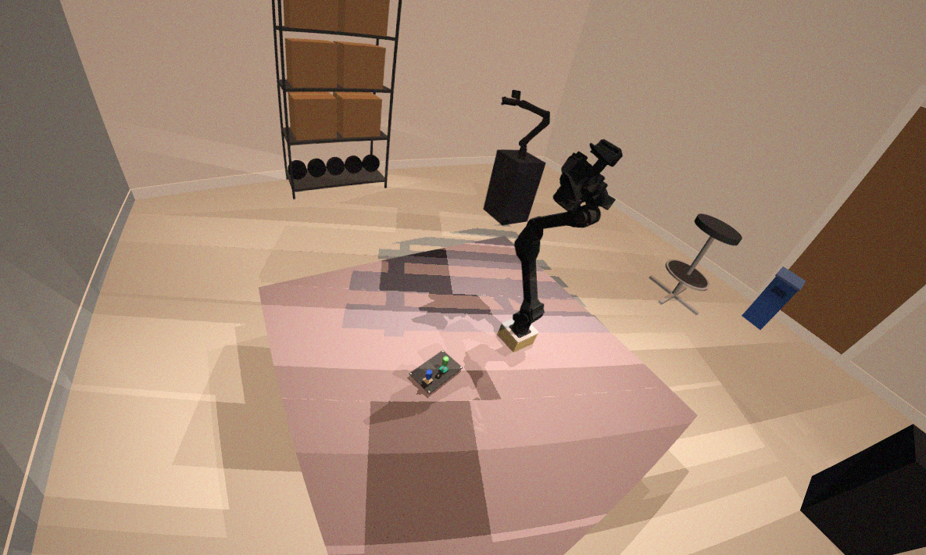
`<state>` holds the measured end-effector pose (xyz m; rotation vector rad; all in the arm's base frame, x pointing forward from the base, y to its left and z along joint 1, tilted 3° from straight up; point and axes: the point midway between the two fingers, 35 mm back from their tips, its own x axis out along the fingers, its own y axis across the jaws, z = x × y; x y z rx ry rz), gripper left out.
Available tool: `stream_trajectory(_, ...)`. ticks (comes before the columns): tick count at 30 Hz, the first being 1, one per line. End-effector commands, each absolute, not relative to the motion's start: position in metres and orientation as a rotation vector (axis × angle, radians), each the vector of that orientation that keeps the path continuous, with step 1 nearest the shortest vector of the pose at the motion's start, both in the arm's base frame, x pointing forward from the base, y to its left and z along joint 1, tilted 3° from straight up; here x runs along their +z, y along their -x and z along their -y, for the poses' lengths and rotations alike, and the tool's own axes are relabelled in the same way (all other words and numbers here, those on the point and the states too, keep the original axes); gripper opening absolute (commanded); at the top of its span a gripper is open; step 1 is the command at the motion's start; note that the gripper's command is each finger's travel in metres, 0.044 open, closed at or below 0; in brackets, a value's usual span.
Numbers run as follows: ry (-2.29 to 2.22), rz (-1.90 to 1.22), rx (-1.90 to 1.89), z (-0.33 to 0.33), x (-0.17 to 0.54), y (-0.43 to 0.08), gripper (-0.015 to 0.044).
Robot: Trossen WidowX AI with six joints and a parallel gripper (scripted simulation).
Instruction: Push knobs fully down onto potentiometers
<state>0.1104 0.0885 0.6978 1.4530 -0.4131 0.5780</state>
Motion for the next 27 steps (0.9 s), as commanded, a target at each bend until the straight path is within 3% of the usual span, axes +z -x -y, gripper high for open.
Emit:
stream_trajectory(1,-1.45,0.414,0.578,-0.089,0.698,-0.11,0.0374)
stream_trajectory(15,-1.057,0.51,0.535,-0.147,0.69,-0.121,0.0006)
stream_trajectory(27,-0.654,0.504,0.495,-0.213,0.658,-0.158,0.0)
